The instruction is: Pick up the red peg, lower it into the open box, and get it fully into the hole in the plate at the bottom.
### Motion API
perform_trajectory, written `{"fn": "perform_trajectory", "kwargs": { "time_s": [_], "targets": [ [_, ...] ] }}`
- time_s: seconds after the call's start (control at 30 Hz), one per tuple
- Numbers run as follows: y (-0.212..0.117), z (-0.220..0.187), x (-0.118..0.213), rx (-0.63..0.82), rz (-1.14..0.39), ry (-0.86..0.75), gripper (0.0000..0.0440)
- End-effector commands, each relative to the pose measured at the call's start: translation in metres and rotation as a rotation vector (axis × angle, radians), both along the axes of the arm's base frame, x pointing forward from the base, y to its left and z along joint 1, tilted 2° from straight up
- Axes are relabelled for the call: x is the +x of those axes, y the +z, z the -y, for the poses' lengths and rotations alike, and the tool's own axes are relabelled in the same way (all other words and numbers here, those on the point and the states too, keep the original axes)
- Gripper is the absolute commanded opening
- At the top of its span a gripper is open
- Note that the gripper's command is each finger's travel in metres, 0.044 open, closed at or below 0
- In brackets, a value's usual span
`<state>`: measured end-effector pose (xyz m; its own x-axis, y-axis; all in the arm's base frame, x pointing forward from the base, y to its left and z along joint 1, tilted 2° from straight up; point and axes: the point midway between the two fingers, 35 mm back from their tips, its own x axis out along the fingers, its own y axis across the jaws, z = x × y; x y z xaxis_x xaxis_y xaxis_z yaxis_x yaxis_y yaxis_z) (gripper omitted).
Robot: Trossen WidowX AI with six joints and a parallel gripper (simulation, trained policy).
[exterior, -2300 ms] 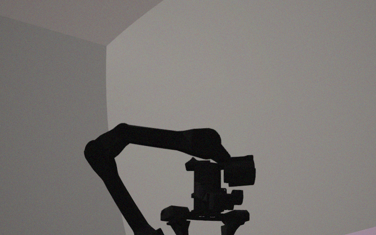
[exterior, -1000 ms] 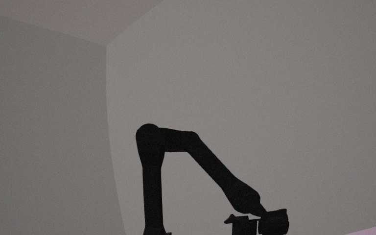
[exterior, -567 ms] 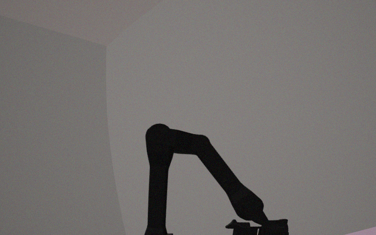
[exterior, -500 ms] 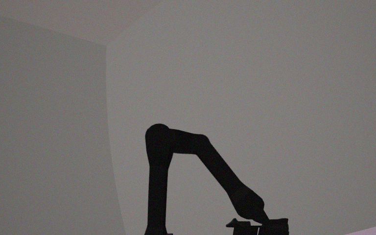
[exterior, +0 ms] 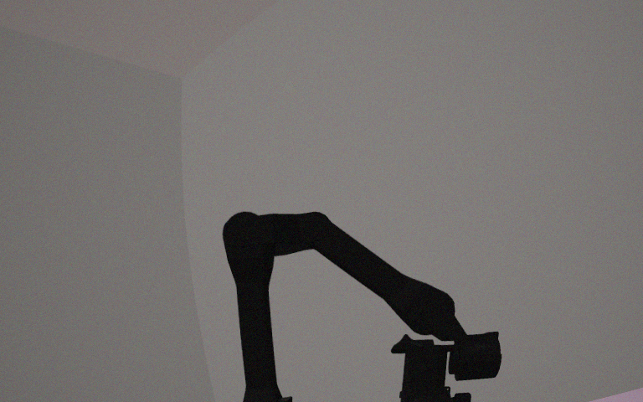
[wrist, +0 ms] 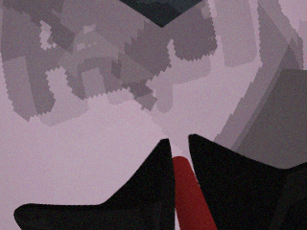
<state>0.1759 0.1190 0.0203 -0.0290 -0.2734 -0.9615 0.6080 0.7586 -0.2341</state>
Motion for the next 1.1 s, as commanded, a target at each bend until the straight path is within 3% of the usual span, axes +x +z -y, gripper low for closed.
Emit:
{"fn": "perform_trajectory", "kwargs": {
  "time_s": [0.0, 0.47, 1.07],
  "targets": [
    [0.015, 0.002, 0.008, -0.007, 0.023, 0.000, 0.0000],
    [0.061, 0.022, 0.046, -0.030, 0.117, -0.111, 0.0000],
    [0.077, 0.081, 0.105, -0.046, 0.204, -0.266, 0.0000]
  ]
}}
